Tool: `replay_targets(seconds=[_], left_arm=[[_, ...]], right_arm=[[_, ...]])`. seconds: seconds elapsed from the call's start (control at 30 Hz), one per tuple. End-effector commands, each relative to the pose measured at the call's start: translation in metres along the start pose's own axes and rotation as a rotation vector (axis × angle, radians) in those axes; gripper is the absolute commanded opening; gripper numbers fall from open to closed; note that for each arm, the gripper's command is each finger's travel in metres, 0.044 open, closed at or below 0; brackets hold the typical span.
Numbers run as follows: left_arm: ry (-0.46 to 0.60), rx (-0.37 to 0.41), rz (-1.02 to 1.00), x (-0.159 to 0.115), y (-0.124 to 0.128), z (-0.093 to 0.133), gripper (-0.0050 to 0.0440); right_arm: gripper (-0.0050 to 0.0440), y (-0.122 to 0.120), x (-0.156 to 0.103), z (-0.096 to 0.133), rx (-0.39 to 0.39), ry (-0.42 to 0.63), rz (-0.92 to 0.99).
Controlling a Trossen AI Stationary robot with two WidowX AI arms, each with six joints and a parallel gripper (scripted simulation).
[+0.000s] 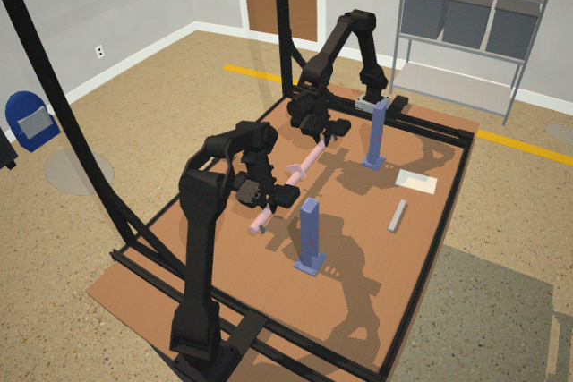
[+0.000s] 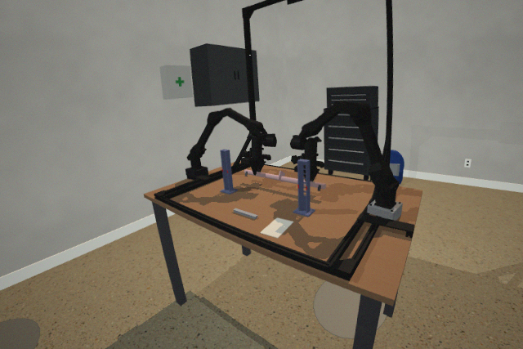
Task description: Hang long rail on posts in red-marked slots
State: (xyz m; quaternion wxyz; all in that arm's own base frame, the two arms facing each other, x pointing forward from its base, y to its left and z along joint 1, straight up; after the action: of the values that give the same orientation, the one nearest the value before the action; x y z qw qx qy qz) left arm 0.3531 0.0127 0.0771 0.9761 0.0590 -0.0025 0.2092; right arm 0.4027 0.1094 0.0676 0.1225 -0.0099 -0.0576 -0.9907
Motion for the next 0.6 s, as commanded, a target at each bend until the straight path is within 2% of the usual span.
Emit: replay_targets(seconds=[0.0, 0.17, 0.47, 0.57], left_arm=[[-0.009, 0.034, 0.002, -0.001, -0.003, 0.001, 0.0], [-0.01, 0.044, 0.002, -0.001, -0.004, 0.001, 0.0], [-0.041, 0.173, 0.001, -0.003, -0.013, 0.001, 0.0], [-0.044, 0.183, 0.001, -0.004, -0.014, 0.001, 0.0]], right_arm=[[0.0, -0.003, -0.001, 0.003, 0.037, -0.004, 0.002], [0.0, -0.003, -0.002, 0.002, 0.046, -0.007, 0.001], [0.0, -0.013, -0.004, 0.002, 0.175, -0.039, 0.001], [0.0, -0.013, -0.004, 0.002, 0.185, -0.04, 0.001]])
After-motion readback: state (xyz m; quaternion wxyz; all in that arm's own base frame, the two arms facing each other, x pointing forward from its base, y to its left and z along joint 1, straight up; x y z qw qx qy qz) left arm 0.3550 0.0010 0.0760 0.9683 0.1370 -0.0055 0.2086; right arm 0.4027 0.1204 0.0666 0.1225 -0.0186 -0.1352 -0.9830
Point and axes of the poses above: on each arm, the point midway between the two fingers, 35 mm back from their tips, its own z axis back along the fingers, its own y axis across the jaws, x = y × z, the point moved 4 cm from there along z, back along the fingers, and after that the axes turned 14 degrees about z, right-handed, at the moved point
